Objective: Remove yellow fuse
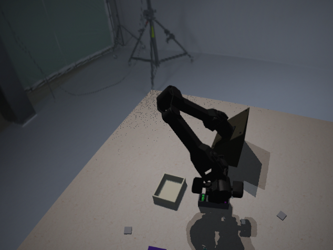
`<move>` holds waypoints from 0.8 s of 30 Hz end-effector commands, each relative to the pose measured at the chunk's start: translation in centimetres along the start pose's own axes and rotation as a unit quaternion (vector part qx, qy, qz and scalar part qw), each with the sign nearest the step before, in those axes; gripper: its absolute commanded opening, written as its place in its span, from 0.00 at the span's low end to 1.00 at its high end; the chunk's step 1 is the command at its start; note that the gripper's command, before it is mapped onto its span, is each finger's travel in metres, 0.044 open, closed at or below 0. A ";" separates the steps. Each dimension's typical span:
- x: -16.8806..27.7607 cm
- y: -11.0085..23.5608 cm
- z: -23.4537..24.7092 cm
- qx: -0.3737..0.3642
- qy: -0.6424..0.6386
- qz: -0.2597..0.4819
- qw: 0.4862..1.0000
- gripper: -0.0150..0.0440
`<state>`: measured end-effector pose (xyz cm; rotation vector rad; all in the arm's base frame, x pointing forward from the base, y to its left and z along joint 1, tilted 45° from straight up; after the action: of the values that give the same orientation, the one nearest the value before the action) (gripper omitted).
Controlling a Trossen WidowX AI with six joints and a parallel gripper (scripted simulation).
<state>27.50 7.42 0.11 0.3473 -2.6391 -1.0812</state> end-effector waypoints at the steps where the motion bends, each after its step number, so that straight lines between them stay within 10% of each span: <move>1: 0.1 -0.6 0.0 0.002 0.004 0.004 1.000 0.36; 24: 0.1 -0.7 0.0 0.000 0.000 0.003 1.000 0.28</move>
<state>27.51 6.92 -0.37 0.3412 -2.6378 -1.0786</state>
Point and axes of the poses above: the point midway between the two fingers, 35 mm back from their tips, its own y axis back along the fingers, its own z axis across the jaws, x = y × z, the point moved 9 cm from there along y, back along the fingers, and after that the axes turned 4 degrees about y, right-handed, at the moved point
